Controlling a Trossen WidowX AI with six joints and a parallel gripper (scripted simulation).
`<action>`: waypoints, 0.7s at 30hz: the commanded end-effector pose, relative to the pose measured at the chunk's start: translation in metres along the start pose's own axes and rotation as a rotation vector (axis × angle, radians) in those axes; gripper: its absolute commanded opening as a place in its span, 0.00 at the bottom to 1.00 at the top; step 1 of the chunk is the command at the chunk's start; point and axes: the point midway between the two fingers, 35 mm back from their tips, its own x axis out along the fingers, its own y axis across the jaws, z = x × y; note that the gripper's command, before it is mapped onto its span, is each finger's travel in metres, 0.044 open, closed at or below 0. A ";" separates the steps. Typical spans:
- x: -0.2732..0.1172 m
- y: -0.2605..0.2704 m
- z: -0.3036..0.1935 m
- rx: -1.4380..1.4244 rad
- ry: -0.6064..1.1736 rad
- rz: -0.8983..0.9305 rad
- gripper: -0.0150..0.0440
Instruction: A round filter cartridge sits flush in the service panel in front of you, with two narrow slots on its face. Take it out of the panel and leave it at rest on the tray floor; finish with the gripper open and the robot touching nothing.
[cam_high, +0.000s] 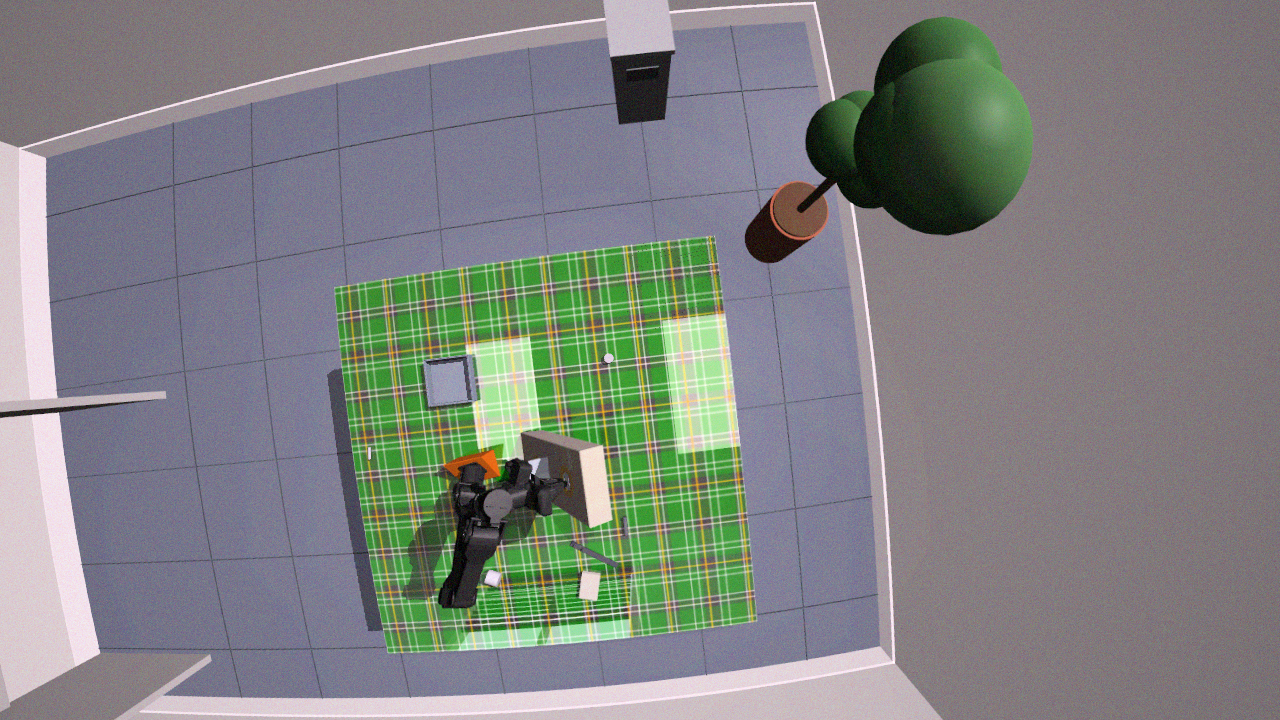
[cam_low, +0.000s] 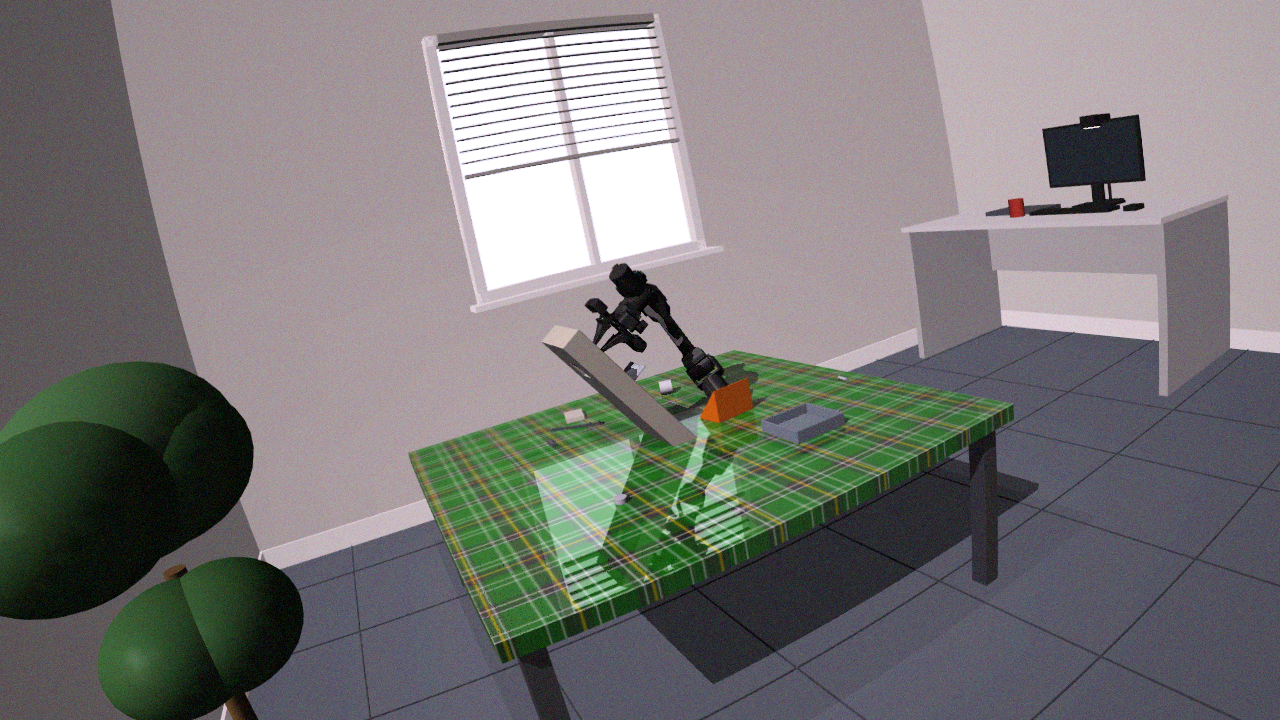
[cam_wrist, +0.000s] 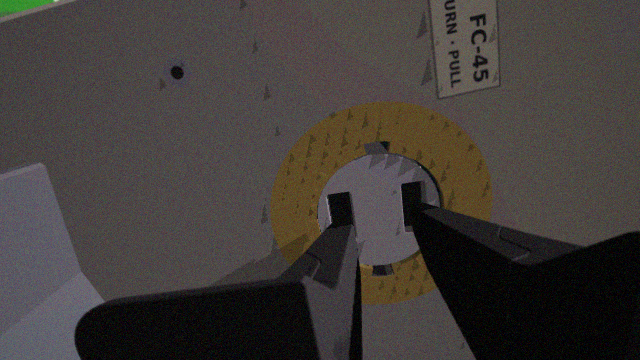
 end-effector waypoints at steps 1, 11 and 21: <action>0.000 0.000 0.001 -0.002 -0.004 0.001 0.43; 0.003 0.000 0.001 -0.002 -0.004 0.001 0.43; 0.003 0.000 0.001 -0.002 -0.004 0.001 0.43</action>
